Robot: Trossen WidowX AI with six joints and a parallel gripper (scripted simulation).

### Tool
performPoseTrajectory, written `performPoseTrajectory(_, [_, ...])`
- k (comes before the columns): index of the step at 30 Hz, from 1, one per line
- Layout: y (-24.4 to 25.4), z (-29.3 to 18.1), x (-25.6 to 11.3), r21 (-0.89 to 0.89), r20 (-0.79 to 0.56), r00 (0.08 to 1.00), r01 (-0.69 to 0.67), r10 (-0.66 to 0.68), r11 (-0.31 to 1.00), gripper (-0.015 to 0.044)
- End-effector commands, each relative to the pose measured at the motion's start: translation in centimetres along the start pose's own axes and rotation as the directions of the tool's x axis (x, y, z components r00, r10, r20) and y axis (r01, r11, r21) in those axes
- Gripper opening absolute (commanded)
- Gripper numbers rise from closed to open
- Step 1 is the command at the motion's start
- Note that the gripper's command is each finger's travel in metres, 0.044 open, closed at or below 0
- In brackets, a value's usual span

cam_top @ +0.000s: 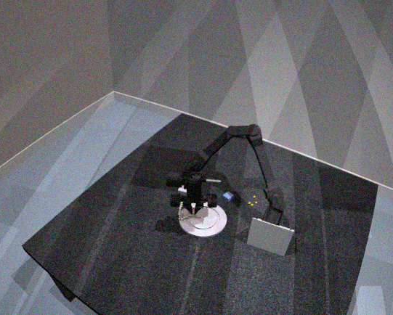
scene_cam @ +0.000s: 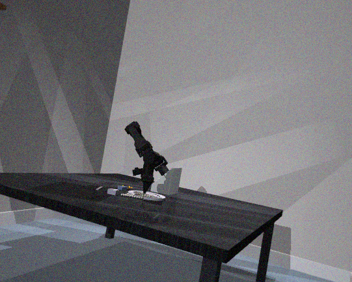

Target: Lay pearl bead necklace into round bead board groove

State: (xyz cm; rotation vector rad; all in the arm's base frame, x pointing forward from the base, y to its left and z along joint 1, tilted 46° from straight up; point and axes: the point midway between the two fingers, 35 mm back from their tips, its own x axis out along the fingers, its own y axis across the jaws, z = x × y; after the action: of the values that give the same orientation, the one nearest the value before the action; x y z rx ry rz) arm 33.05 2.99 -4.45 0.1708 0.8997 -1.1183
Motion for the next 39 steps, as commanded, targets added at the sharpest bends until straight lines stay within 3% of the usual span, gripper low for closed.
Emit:
performPoseTrajectory(1, [-0.3, 0.0, 0.3, -0.006, -0.001, 1.0, 0.011, -0.011, 1.0, 0.0])
performPoseTrajectory(4, [-0.3, 0.0, 0.3, -0.006, -0.001, 1.0, 0.011, -0.011, 1.0, 0.0])
performPoseTrajectory(21, [-0.1, 0.0, -1.0, -0.003, -0.001, 1.0, 0.005, -0.005, 1.0, 0.044])
performPoseTrajectory(39, [-0.4, -0.1, -2.1, -0.006, -0.002, 1.0, 0.011, -0.011, 1.0, 0.044])
